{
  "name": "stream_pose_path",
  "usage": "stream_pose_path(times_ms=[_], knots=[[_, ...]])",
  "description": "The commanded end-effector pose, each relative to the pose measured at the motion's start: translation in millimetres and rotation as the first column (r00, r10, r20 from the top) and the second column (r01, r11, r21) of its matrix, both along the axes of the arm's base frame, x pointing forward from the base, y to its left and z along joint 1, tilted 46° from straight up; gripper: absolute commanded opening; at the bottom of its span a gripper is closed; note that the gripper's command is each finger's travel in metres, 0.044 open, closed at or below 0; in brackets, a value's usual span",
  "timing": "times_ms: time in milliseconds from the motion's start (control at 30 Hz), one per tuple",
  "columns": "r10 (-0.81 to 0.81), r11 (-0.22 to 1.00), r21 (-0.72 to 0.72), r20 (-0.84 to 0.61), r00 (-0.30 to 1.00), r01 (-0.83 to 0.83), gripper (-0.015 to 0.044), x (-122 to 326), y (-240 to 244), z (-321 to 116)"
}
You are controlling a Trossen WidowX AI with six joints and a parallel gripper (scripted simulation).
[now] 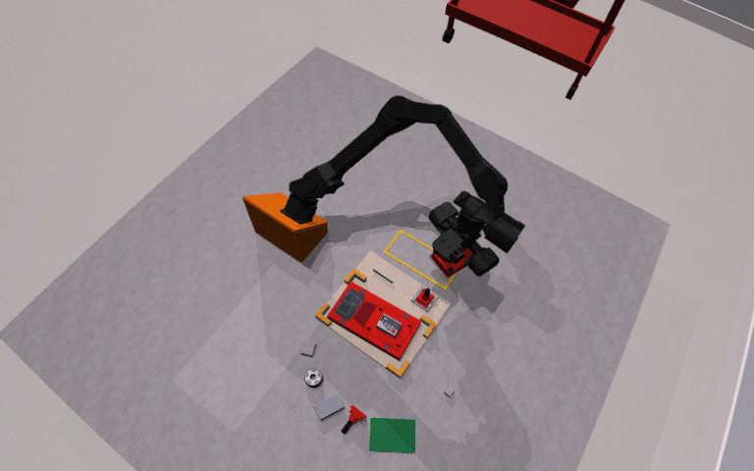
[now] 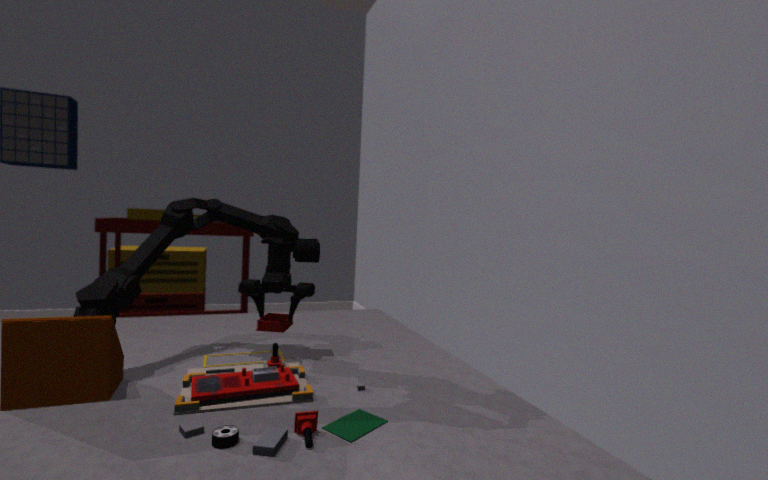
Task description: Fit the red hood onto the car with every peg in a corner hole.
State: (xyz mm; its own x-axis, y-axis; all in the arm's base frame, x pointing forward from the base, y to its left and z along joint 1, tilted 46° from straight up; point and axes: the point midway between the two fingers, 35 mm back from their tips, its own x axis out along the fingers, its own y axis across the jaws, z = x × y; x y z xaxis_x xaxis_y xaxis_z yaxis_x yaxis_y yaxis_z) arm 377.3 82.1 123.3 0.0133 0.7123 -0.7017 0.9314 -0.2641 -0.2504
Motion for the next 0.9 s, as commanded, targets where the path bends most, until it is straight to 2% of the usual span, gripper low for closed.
stream_pose_path(times_ms=[0, 433, 867], knots=[[-0.064, 0.998, -0.002, -0.048, 0.997, 0.064, 0.0000, -1.6, -0.8, 4.6], [-0.231, 0.973, -0.022, -0.216, 0.949, 0.231, 0.0000, -6.2, -0.6, 4.9], [-0.383, 0.920, -0.069, -0.373, 0.845, 0.386, 0.0000, -10.8, -0.4, 5.1]])
